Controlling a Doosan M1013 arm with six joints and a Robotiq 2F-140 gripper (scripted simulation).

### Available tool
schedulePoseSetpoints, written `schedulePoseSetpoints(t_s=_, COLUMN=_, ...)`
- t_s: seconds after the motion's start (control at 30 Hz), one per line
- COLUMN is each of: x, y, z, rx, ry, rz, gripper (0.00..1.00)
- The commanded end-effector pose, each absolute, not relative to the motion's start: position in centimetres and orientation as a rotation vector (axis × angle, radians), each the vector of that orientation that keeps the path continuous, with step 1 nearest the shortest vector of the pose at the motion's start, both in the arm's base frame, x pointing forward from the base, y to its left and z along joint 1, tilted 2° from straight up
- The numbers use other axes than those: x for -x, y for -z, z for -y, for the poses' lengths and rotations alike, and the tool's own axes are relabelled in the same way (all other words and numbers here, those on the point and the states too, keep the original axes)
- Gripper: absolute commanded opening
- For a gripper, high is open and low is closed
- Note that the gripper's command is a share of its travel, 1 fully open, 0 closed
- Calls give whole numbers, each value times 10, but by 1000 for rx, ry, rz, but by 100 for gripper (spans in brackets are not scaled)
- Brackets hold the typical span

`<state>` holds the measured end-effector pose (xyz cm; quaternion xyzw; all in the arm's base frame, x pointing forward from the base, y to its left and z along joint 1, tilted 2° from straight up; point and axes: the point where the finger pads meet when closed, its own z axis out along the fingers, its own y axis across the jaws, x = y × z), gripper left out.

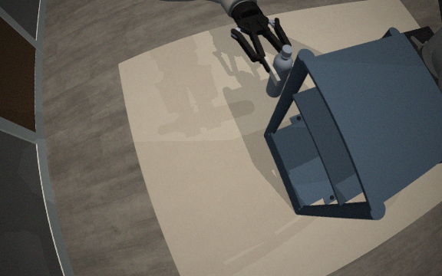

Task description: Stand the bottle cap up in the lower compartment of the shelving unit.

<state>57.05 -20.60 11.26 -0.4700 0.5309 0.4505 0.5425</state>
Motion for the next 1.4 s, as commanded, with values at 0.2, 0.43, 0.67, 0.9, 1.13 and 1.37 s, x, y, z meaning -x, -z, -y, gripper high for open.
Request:
schedulePoseSetpoints(t_s=0.2, x=-569, y=-114, z=203, rx=1120, ry=-1062, rz=-1262, gripper=0)
schedulePoseSetpoints(t_s=0.43, x=-556, y=-114, z=201, rx=1120, ry=-1062, rz=-1262, gripper=0)
schedulePoseSetpoints(t_s=0.67, x=-538, y=-113, z=199, rx=1120, ry=-1062, rz=-1262, gripper=0)
schedulePoseSetpoints(t_s=0.9, x=-523, y=-112, z=196, rx=1120, ry=-1062, rz=-1262, gripper=0)
schedulePoseSetpoints(t_s=1.13, x=-518, y=-112, z=195, rx=1120, ry=-1062, rz=-1262, gripper=0)
schedulePoseSetpoints(t_s=1.37, x=-518, y=-112, z=195, rx=1120, ry=-1062, rz=-1262, gripper=0)
